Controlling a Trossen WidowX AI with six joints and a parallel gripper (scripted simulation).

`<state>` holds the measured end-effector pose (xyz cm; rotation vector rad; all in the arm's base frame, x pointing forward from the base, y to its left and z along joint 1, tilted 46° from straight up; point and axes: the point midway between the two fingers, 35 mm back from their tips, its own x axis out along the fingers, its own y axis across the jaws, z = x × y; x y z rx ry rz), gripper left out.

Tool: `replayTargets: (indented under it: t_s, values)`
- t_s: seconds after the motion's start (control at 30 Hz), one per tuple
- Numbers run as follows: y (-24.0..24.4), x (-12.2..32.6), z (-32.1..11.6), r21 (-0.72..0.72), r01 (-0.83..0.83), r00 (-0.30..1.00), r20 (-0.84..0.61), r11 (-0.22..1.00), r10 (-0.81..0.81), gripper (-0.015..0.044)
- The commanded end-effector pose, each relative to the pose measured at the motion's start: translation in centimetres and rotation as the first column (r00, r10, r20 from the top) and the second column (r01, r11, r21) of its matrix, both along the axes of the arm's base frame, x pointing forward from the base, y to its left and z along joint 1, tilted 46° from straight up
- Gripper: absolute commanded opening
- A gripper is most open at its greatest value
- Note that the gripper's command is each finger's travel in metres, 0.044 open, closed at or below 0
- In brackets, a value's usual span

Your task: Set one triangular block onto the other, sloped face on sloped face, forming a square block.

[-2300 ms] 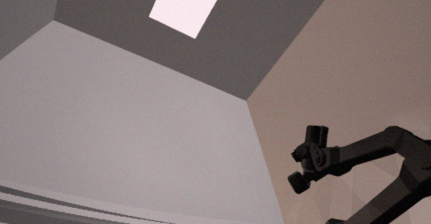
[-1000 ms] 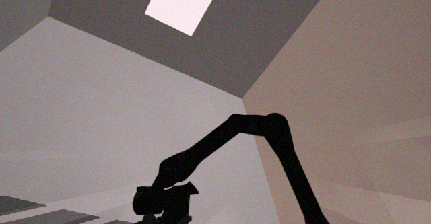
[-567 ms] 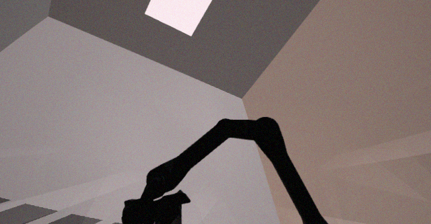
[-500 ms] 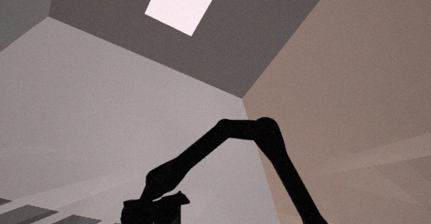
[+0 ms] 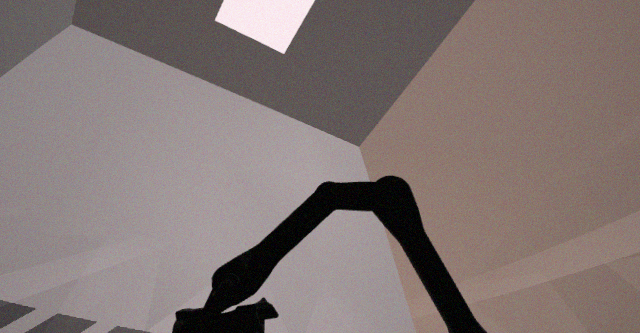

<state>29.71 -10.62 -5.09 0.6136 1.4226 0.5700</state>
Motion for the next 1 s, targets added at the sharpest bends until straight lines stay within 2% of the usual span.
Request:
replayTargets:
  t_s: [0.0, 0.97]
  values:
    - [0.8, -0.2, -0.8, 0.017, 0.003, 1.0, -0.017, 1.0, -0.003, 0.044]
    - [4.1, 0.3, -4.2, 0.021, 0.003, 1.0, -0.016, 1.0, -0.002, 0.044]
